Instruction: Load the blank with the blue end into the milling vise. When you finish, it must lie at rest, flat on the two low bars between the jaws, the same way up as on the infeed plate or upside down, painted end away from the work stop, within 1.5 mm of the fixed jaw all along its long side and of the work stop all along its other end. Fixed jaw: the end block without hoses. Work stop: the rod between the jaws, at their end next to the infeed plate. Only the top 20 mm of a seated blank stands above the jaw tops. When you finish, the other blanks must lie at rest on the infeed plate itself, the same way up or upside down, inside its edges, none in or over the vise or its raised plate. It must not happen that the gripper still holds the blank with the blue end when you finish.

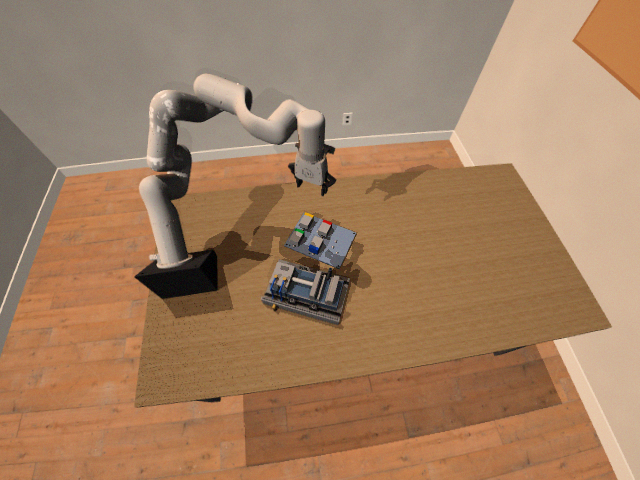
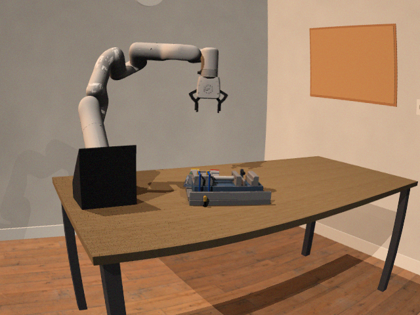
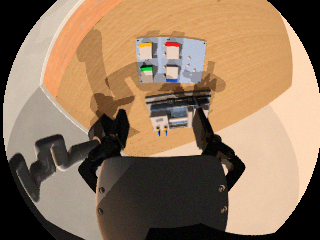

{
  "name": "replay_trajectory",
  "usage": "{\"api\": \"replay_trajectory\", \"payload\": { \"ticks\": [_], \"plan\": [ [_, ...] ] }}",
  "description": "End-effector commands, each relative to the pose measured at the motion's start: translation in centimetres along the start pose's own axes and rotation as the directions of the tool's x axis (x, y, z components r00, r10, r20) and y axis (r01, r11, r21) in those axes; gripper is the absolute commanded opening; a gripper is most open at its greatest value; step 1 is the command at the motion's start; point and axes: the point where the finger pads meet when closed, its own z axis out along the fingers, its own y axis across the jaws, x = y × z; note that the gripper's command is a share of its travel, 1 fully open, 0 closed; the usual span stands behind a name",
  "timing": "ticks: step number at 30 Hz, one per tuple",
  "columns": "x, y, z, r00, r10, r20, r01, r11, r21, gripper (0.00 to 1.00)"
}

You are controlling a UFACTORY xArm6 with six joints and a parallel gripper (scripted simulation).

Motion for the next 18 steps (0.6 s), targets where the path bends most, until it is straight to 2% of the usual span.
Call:
{"api": "replay_trajectory", "payload": {
  "ticks": [1, 18],
  "plan": [
    [0.03, 0.04, -0.17, 1.000, -0.001, -0.001, 0.001, 1.000, -0.004, 1.00],
    [-0.11, 0.01, -0.19, 1.000, -0.001, -0.001, 0.001, 1.000, -0.004, 1.00]
  ]
}}
